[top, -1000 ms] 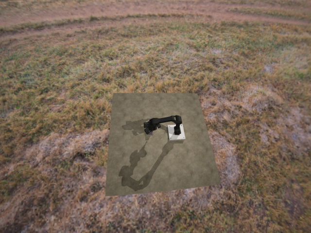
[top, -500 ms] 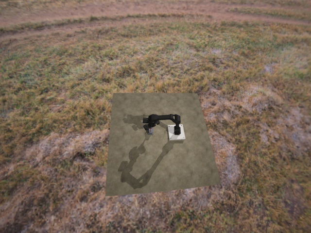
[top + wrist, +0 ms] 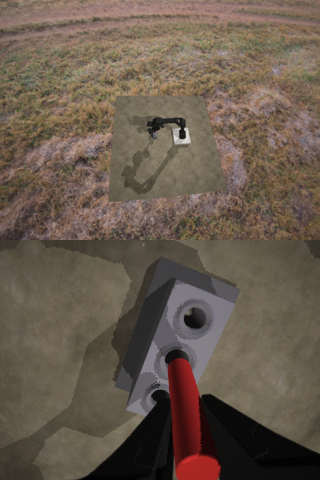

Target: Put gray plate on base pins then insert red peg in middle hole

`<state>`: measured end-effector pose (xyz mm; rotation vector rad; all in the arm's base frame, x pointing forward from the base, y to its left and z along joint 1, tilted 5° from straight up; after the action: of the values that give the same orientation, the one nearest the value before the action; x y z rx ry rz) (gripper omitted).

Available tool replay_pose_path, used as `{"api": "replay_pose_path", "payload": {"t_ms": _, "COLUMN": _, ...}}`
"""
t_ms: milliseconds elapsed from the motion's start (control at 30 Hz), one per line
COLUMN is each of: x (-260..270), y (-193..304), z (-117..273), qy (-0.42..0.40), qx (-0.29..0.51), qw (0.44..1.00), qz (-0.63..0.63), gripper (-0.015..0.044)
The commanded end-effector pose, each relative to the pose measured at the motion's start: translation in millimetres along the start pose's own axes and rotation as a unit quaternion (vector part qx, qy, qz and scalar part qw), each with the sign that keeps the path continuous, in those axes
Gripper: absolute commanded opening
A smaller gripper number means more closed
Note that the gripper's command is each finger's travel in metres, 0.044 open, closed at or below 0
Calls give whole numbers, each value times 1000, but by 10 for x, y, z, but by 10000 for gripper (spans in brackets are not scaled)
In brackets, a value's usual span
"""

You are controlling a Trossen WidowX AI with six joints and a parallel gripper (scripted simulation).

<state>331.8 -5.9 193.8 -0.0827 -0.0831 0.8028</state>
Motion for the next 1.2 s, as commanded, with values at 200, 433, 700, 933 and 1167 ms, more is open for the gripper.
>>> {"api": "replay_pose_path", "payload": {"t_ms": 200, "x": 0, "y": 0, "z": 0, "qy": 0, "qx": 0, "qw": 1000, "qz": 0, "gripper": 0}}
{"api": "replay_pose_path", "payload": {"t_ms": 433, "x": 9, "y": 0, "z": 0, "qy": 0, "qx": 0, "qw": 1000, "qz": 0, "gripper": 0}}
{"api": "replay_pose_path", "payload": {"t_ms": 700, "x": -15, "y": -7, "z": 0, "qy": 0, "qx": 0, "qw": 1000, "qz": 0, "gripper": 0}}
{"api": "replay_pose_path", "payload": {"t_ms": 933, "x": 3, "y": -7, "z": 0, "qy": 0, "qx": 0, "qw": 1000, "qz": 0, "gripper": 0}}
{"api": "replay_pose_path", "payload": {"t_ms": 1167, "x": -5, "y": -5, "z": -3, "qy": 0, "qx": 0, "qw": 1000, "qz": 0, "gripper": 0}}
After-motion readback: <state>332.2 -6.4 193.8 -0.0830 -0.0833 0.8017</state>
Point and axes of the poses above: the point midway between the two fingers, 35 mm back from their tips, its own z axis back along the fingers, its own x axis across the jaws, y = z × x, the point moved 4 cm from there along z, back along the fingers, and after that the axes turned 13 degrees about z, right-handed, at the moved point
